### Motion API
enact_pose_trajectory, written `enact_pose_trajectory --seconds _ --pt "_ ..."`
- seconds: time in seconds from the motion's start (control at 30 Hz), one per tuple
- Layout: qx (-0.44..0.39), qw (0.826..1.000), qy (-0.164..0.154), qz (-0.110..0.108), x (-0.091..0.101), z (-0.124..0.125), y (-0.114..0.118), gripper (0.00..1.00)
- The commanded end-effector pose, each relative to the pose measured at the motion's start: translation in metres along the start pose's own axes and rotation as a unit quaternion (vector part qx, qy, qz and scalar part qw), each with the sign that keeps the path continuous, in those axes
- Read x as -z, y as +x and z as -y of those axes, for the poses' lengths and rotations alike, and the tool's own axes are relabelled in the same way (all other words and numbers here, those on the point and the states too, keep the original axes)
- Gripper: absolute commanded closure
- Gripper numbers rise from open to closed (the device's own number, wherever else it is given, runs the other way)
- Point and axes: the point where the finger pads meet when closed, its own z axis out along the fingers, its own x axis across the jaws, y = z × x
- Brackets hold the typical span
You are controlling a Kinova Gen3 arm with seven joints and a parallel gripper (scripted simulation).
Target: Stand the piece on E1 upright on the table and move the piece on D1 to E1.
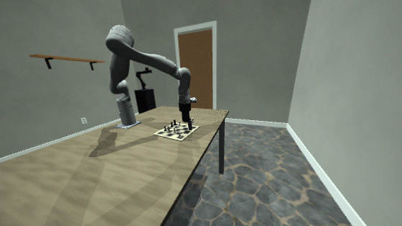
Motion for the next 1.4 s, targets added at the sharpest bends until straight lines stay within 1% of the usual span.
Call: enact_pose_trajectory --seconds 0.0,0.87,0.9,1.37 --pt "-0.003 1.0 0.002 -0.001 -0.0015 0.0018 -0.0007 0.32" --pt "-0.003 1.0 0.002 -0.001 -0.0015 0.0018 -0.0007 0.32" --pt "-0.003 1.0 0.002 -0.001 -0.0015 0.0018 -0.0007 1.0" --pt "-0.003 1.0 0.002 -0.001 -0.0015 0.0018 -0.0007 1.0"
